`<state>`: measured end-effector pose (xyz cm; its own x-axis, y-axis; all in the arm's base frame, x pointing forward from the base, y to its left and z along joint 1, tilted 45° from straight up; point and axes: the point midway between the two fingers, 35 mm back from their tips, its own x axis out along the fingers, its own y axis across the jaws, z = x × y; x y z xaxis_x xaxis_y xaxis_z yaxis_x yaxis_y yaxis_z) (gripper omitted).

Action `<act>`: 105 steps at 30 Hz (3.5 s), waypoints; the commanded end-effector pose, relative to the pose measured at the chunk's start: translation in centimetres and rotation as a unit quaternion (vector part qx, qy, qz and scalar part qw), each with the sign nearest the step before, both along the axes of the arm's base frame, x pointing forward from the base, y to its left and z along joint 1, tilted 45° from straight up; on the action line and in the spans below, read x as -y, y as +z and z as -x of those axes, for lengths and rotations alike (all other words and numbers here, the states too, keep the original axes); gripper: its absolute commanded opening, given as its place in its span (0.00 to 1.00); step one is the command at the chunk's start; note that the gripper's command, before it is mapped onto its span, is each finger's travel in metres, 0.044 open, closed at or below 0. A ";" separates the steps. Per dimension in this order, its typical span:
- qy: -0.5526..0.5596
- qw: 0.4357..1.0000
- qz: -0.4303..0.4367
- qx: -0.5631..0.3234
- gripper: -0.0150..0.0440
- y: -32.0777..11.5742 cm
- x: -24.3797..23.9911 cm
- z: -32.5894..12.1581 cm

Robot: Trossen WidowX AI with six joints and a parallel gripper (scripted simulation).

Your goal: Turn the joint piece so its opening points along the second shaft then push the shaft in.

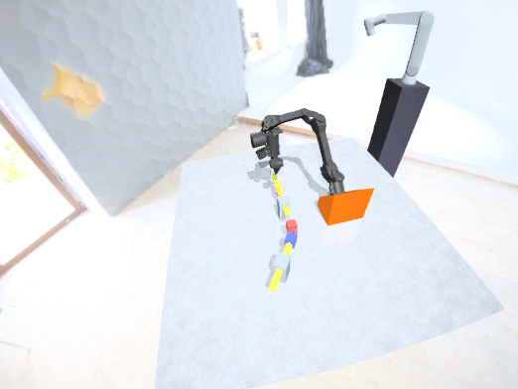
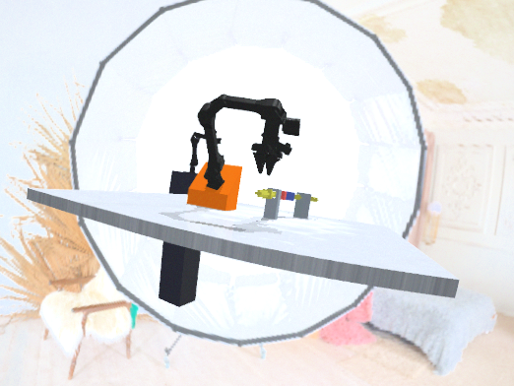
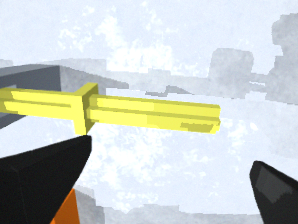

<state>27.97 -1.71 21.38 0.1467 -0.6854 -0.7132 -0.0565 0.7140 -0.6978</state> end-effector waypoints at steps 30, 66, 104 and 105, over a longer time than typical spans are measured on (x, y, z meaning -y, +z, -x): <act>-0.278 0.906 -0.084 0.308 1.00 -2.7 3.3 -0.6; -0.451 0.726 -0.145 0.499 1.00 -5.6 6.7 -1.2; -0.451 0.726 -0.145 0.499 0.37 -6.5 7.5 -1.6; -0.451 0.726 -0.145 0.499 0.37 -6.5 7.5 -1.6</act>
<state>29.53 -9.27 14.92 0.2747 -0.6688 -0.6909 0.9559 0.2676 0.1210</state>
